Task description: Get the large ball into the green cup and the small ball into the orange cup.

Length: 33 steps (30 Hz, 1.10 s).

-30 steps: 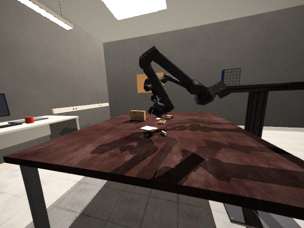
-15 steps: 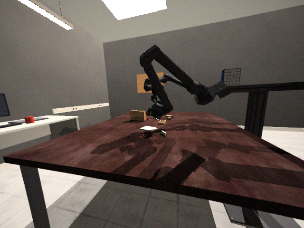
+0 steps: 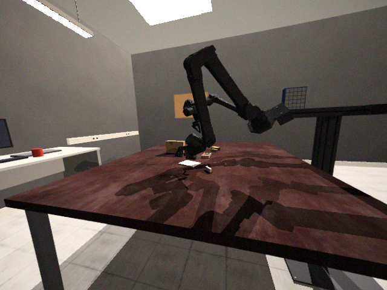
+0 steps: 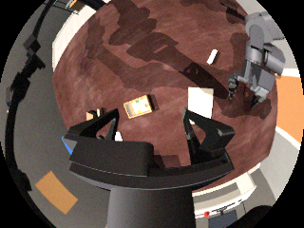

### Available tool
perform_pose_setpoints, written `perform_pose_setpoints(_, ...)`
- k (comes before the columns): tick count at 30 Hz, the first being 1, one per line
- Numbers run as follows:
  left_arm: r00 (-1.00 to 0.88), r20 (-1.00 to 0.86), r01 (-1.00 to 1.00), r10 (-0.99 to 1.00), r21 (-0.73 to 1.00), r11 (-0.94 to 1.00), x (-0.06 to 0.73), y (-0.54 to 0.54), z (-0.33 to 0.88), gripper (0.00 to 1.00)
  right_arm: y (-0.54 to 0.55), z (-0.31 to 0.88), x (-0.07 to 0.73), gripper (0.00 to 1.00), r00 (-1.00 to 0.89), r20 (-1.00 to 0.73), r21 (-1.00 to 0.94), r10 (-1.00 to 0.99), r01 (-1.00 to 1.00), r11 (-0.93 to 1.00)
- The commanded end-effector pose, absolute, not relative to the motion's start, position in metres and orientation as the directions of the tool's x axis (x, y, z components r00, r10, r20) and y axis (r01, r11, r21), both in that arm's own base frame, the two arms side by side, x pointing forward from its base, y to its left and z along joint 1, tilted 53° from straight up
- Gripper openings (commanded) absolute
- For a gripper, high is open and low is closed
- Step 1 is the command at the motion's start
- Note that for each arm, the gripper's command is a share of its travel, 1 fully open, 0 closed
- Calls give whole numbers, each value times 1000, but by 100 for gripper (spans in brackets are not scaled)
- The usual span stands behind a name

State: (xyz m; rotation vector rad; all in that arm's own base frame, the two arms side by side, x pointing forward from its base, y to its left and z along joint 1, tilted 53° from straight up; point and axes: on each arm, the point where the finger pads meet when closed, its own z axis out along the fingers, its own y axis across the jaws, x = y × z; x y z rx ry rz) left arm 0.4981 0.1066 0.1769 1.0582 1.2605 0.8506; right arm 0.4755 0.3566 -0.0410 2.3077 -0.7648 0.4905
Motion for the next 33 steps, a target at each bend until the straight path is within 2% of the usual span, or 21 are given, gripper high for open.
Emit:
perform_pose_setpoints(1,63,-391,17,918,920,391,494,146,204,100,365,-34,477,100,755,523,444,-394,-637,-631)
perform_pose_setpoints(12,-207,-560,-289,802,819,496,428,307,325,100,365,-34,477,100,755,523,444,-394,-637,-631)
perform_pose_setpoints(14,-207,-560,-289,802,819,496,428,307,325,100,365,-34,477,100,755,523,444,-394,-637,-631)
perform_pose_setpoints(17,-259,-608,-394,750,776,493,392,345,364,100,365,-34,477,100,755,523,444,-394,-637,-631)
perform_pose_setpoints(28,-323,-761,-751,562,568,337,219,421,510,100,365,-34,477,100,755,523,444,-394,-637,-631)
perform_pose_setpoints(33,-312,-790,-823,528,502,265,169,420,547,100,365,-34,477,100,755,523,444,-394,-637,-631)
